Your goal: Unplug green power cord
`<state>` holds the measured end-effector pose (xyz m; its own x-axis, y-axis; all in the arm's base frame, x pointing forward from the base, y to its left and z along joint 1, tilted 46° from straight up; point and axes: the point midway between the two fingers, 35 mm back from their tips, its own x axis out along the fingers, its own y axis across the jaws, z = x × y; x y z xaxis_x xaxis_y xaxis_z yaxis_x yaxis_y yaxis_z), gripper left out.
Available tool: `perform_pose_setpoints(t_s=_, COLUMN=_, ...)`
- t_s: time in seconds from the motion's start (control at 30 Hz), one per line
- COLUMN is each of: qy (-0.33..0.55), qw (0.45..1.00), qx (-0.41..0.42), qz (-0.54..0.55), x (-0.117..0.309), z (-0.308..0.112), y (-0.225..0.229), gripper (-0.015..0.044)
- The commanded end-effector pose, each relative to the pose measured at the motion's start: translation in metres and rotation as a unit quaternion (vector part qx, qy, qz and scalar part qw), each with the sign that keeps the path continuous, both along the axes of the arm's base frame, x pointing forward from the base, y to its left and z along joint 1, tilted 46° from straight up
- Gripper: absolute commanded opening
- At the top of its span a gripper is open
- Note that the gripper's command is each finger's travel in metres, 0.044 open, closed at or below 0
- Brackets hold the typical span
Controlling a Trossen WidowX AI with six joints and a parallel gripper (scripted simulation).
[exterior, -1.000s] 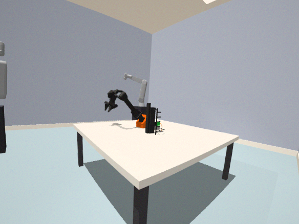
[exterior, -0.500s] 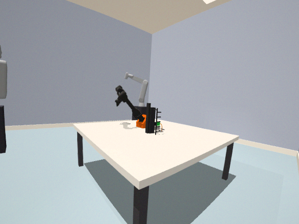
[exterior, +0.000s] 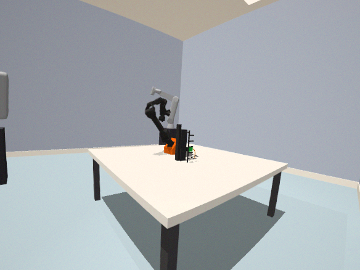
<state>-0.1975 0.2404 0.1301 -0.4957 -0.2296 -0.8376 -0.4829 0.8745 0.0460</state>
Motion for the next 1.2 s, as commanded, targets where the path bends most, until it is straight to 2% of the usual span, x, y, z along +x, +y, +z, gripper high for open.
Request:
perform_pose_setpoints(t_s=0.0, qy=-0.029, qw=0.999, qx=0.03, qz=-0.001, x=0.046, z=-0.022, y=0.025, gripper=0.016)
perform_pose_setpoints(t_s=0.27, qy=-0.107, qw=0.991, qx=0.073, qz=0.042, x=0.15, z=-0.056, y=0.05, gripper=0.016)
perform_pose_setpoints(t_s=0.53, qy=-0.179, qw=0.974, qx=0.06, qz=0.123, x=0.27, z=-0.085, y=0.033, gripper=0.016)
perform_pose_setpoints(t_s=0.87, qy=-0.189, qw=0.953, qx=-0.021, qz=0.237, x=0.389, z=-0.107, y=-0.043, gripper=0.016)
perform_pose_setpoints(t_s=1.17, qy=-0.104, qw=0.93, qx=-0.105, qz=0.336, x=0.457, z=-0.116, y=-0.147, gripper=0.016)
